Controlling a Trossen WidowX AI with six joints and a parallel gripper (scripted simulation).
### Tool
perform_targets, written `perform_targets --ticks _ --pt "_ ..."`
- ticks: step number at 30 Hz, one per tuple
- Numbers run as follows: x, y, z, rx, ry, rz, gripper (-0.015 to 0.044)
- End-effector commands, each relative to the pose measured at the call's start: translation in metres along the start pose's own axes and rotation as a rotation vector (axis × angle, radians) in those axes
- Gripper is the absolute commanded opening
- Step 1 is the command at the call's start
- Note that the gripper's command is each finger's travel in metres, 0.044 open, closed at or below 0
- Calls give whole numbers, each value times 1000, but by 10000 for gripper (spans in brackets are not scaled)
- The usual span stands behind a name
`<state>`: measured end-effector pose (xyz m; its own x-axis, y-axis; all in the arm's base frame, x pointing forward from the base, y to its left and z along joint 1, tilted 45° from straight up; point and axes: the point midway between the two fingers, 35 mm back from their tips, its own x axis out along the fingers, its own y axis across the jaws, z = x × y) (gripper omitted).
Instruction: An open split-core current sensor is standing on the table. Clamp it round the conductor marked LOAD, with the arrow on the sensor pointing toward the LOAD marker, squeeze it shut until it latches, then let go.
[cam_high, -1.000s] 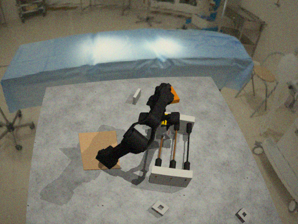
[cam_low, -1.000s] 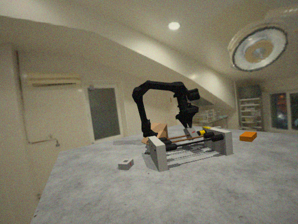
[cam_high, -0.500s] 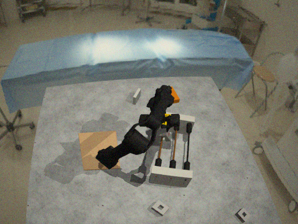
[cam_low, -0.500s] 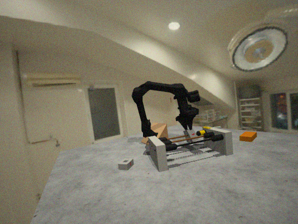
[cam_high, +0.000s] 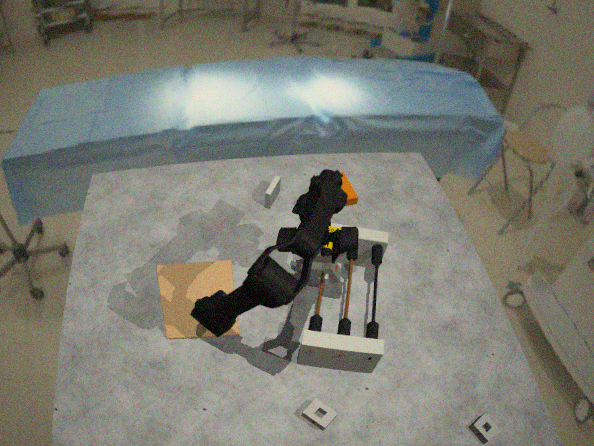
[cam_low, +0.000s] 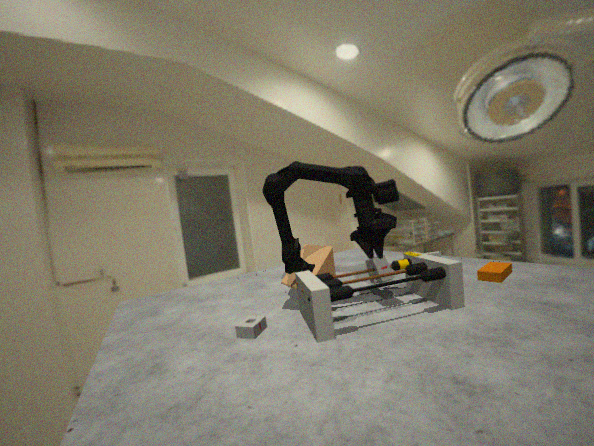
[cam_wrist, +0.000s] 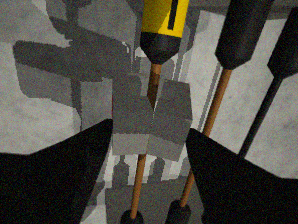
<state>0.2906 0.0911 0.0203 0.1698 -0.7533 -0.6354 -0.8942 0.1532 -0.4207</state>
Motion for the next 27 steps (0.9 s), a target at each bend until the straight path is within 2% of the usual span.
perform_targets --ticks 1,22,27 --pt "0 0 0 1 0 0 0" --pt "0 0 0 1 0 0 0" --pt "1 -3 0 -1 3 50 0"
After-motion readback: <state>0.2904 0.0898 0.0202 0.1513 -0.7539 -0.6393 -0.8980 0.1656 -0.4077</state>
